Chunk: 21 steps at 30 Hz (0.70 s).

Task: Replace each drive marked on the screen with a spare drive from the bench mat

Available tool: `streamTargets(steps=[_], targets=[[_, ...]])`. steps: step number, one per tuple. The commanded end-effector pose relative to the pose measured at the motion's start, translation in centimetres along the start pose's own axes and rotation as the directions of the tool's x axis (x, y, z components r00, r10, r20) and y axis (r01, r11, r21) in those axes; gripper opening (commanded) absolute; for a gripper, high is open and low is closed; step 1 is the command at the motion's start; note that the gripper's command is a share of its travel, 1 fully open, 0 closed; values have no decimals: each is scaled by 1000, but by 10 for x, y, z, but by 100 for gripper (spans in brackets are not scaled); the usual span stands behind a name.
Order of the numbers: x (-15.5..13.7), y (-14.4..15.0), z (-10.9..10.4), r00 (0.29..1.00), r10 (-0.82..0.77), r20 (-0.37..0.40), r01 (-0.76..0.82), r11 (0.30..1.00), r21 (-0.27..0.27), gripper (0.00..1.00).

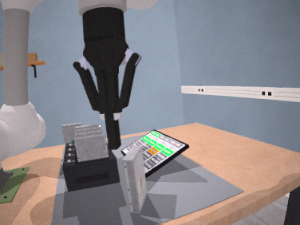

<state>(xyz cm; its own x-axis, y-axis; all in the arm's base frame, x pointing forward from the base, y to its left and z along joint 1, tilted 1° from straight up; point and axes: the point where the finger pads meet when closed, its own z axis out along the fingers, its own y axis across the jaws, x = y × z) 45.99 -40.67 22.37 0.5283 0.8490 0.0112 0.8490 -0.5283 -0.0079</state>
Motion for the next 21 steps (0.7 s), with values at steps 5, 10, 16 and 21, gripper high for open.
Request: streamTargets(steps=[5,10,16,21], targets=[[16,-8,-3,999,45,0,-45,999,-1,10],[51,-30,-8,989,151,0,-151,989,-1,10],[111,-85,-11,894,449,-3,-449,894,0,10],[143,-129,-8,785,620,-11,-620,785,7,10]])
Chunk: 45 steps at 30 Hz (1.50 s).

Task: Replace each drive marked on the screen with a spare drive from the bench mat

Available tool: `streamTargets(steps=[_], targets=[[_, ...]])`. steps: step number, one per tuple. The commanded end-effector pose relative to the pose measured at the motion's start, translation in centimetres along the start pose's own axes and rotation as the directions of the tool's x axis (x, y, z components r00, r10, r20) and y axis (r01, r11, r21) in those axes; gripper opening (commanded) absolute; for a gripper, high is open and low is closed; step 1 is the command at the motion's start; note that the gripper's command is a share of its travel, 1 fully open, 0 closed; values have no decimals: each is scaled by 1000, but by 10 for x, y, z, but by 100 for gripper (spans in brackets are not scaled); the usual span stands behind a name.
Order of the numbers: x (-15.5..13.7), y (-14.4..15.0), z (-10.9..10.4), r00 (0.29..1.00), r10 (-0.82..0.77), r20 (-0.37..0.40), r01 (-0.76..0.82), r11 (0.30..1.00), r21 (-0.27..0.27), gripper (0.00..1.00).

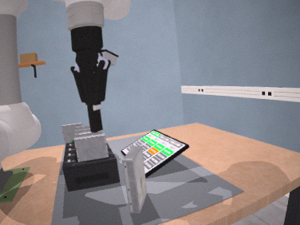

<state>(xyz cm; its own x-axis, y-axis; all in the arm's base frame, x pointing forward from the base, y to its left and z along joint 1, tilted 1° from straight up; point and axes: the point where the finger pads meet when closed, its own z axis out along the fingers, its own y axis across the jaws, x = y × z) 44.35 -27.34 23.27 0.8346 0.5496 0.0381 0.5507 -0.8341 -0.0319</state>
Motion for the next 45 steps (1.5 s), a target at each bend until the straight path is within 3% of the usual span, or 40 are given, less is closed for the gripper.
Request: streamTargets(steps=[1,4,5,10,16,45], targets=[[17,-68,2,961,275,12,-275,961,-19,10],[19,-79,3,949,314,10,-314,949,-18,10],[24,-110,5,905,426,10,-426,904,-22,10],[30,-160,10,816,578,13,-578,816,-35,10],[42,-224,13,815,579,13,-578,815,-35,10],[42,-227,13,815,579,13,-578,815,-35,10]])
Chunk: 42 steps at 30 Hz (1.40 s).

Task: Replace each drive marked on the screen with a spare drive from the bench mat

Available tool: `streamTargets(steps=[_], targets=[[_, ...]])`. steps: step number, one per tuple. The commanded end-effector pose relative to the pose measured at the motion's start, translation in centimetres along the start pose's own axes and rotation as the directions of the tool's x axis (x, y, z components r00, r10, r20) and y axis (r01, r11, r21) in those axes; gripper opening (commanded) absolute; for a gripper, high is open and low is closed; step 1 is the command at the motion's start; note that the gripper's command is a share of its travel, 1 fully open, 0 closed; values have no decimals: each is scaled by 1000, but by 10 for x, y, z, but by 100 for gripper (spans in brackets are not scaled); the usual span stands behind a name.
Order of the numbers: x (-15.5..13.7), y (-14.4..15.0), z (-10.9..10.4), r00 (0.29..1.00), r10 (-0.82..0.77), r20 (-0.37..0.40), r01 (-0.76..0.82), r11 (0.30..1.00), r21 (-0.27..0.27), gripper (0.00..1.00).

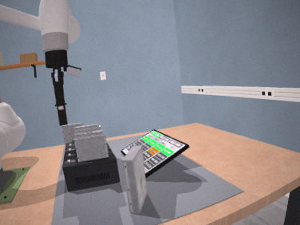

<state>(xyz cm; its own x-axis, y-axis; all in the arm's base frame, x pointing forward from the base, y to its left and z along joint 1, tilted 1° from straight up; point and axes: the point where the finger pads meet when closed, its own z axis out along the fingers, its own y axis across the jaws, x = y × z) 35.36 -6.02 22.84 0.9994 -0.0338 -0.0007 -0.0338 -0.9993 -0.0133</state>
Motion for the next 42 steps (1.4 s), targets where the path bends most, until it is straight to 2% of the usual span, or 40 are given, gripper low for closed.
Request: streamTargets(steps=[1,17,27,42], targets=[[0,0,0,1000,0,-1,0,1000,0,10],[1,0,11,1000,0,-1,0,1000,0,10],[1,-1,30,1000,0,-1,0,1000,0,10],[2,-2,76,1000,0,-1,0,1000,0,10]])
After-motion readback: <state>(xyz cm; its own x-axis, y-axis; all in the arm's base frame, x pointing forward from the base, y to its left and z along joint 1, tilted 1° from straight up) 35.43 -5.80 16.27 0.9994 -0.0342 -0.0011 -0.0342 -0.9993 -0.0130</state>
